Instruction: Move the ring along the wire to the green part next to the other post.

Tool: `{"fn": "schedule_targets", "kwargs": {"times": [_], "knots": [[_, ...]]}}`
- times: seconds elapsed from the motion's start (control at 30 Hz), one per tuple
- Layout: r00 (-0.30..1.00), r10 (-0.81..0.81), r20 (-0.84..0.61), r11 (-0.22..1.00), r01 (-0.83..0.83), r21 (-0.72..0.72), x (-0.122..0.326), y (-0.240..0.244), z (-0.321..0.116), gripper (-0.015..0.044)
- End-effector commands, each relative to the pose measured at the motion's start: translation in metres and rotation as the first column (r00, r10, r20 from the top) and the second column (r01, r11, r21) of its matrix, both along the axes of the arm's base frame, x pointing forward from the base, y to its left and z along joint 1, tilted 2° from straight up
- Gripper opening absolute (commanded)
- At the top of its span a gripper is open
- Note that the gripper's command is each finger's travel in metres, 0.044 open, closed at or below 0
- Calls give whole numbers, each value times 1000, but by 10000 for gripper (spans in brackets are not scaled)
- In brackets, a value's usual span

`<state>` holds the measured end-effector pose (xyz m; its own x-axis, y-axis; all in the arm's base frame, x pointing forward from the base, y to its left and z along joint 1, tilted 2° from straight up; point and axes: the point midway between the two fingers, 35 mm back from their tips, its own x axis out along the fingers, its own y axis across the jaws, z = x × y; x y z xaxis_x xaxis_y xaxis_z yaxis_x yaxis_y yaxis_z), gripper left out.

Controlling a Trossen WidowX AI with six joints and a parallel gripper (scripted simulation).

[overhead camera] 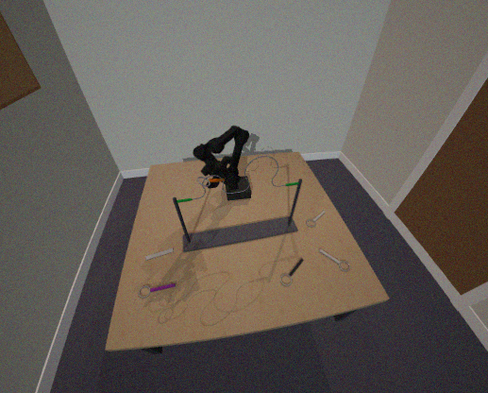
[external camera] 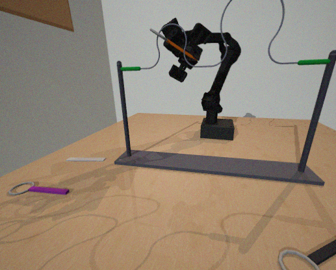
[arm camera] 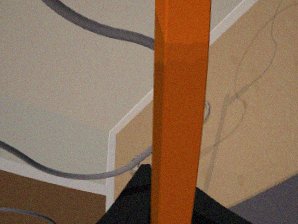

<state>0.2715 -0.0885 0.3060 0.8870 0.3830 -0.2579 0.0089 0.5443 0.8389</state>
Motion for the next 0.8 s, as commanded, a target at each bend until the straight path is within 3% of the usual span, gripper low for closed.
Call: {"fn": "schedule_targets", "kwargs": {"times": [0.0,0.77], "knots": [[1000,-4,1,996,4,-92,0,-4,-2,-150],[999,-35,-9,828,24,-560,0,-32,-24,-150]]}}
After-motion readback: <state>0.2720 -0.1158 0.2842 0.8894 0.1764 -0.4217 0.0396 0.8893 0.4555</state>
